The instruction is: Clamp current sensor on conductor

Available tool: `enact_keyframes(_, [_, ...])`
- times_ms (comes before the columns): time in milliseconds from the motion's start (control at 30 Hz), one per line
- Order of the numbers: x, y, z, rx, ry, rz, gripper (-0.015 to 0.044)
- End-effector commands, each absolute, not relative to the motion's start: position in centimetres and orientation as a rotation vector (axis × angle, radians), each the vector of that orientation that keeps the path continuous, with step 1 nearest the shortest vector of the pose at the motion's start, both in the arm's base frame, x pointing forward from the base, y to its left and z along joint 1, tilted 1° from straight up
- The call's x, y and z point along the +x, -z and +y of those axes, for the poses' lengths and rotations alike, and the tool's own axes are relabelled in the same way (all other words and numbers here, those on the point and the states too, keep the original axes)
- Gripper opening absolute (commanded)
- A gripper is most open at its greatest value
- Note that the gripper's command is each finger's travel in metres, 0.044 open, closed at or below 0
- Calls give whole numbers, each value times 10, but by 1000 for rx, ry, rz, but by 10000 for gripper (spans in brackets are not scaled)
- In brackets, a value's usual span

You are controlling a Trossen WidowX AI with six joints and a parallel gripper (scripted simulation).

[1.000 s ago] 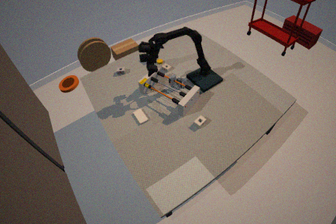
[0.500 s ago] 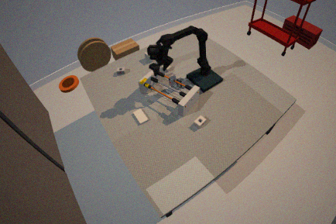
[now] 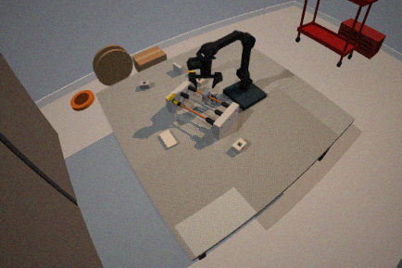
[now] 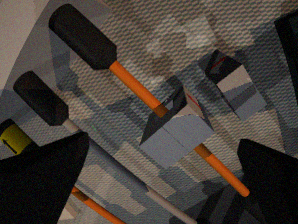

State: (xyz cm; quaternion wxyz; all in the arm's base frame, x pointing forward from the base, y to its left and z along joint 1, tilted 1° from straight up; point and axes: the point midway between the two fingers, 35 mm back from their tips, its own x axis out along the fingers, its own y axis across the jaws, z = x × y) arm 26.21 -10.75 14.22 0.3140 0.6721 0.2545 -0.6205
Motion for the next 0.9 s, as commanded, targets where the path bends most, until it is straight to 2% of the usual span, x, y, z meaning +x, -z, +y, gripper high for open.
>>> enact_keyframes(0, [201,-123,-72,2195,2177,59,440])
enact_keyframes(867, [199,-103,-71,2212,2208,14,440])
